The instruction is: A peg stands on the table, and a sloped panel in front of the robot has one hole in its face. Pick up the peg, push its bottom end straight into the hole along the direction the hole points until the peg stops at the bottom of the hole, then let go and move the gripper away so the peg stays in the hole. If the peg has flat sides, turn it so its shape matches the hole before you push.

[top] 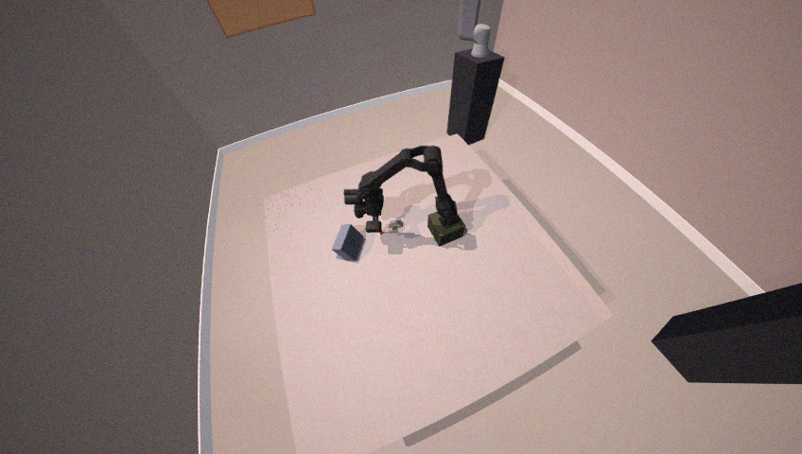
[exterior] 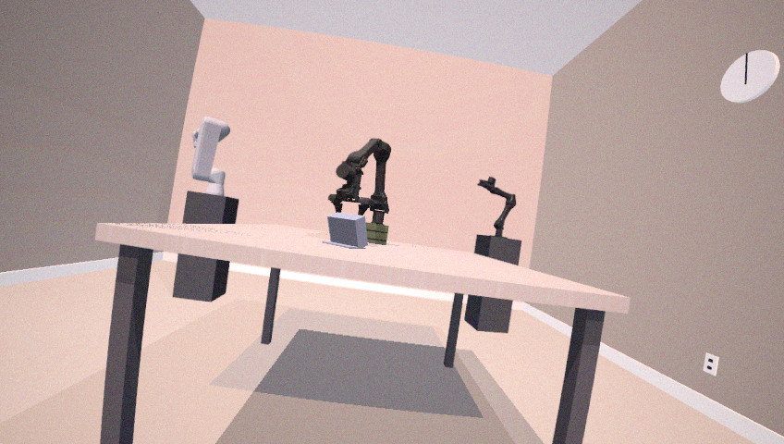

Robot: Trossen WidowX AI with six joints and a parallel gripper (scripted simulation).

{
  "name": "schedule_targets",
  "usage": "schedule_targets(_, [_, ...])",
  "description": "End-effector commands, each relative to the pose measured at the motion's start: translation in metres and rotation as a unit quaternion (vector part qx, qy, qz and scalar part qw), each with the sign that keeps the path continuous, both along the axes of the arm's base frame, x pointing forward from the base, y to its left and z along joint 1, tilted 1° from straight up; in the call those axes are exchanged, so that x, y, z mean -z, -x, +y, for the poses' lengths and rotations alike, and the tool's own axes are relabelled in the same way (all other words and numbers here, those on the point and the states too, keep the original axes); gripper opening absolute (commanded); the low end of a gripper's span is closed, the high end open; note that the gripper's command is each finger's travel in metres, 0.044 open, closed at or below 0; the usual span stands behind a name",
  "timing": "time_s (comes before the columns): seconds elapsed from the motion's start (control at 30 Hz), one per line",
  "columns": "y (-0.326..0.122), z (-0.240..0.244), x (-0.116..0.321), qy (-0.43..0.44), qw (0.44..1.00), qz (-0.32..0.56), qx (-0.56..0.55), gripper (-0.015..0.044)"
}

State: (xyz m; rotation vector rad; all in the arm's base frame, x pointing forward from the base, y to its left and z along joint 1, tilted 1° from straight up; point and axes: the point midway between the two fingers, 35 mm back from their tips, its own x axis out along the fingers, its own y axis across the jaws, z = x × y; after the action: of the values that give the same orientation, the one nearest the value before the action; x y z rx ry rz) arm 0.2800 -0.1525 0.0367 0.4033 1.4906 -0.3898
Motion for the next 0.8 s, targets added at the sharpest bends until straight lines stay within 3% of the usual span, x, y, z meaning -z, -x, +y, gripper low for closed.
schedule_targets(0.0, [0.001, 0.0, 0.009, 0.0, 1.0, 0.005, -0.003, 0.044])
schedule_targets(0.77, [0.001, 0.0, 0.046, 0.0, 1.0, 0.006, -0.003, 0.044])
